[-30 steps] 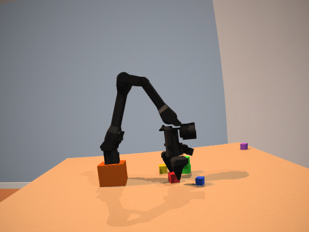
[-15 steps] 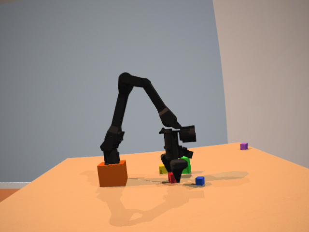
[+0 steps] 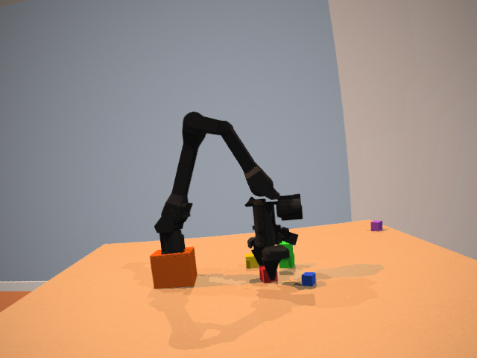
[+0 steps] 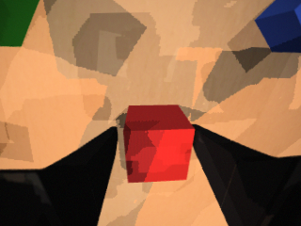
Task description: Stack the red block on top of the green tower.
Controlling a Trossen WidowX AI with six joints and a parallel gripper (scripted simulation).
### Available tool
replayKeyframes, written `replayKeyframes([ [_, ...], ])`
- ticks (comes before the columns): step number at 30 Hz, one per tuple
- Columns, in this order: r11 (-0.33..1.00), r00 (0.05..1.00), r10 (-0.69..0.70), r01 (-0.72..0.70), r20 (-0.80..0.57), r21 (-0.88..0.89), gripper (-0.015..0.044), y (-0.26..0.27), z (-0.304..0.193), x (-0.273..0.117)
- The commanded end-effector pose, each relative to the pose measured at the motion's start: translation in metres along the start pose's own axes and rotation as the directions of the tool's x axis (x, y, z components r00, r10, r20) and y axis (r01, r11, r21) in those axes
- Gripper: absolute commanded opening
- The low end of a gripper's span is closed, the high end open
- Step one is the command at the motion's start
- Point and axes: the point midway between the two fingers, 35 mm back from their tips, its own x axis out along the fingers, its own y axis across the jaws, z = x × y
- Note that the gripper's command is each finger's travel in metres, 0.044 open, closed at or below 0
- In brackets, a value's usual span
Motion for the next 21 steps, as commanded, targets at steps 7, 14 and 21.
replayKeyframes([
  [7,1.0,1.0,-0.001,0.001,-0.004,0.004,0.0144,0.0,-0.001,0.0],
  [14,1.0,1.0,-0.001,0.001,-0.004,0.004,0.0,0.0,0.0,-0.012],
  [21,1.0,1.0,-0.001,0.001,-0.004,0.004,0.0,0.0,0.001,-0.047],
])
